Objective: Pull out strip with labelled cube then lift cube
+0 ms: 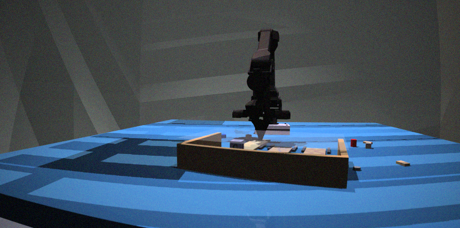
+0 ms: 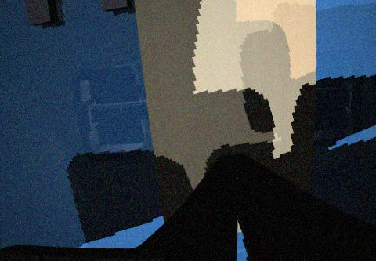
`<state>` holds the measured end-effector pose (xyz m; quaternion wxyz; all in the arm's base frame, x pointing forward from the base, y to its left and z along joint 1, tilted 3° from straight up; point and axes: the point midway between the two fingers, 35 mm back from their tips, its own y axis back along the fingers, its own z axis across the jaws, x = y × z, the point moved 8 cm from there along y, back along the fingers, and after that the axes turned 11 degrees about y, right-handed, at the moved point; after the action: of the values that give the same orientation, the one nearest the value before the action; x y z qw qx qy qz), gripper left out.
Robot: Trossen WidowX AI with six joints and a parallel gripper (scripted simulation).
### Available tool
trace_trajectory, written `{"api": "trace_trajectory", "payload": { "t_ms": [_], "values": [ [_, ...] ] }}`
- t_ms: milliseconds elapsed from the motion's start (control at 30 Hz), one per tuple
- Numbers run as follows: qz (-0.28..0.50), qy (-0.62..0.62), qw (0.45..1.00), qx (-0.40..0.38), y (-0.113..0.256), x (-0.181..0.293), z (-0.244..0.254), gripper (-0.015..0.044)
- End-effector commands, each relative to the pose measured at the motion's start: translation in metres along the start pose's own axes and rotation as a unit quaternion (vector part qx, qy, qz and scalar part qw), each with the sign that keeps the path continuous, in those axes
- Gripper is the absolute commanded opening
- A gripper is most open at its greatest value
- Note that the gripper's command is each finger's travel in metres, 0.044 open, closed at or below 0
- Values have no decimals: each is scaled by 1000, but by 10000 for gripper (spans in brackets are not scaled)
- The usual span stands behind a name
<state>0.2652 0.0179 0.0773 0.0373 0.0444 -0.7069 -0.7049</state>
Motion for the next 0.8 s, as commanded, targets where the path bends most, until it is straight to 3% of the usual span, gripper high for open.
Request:
{"api": "trace_trajectory", "payload": {
  "t_ms": [0,767],
  "values": [
    [19,-3,1000,-1,-7,14,1,0],
    [20,-3,1000,-1,-6,41,6,0]
  ]
}}
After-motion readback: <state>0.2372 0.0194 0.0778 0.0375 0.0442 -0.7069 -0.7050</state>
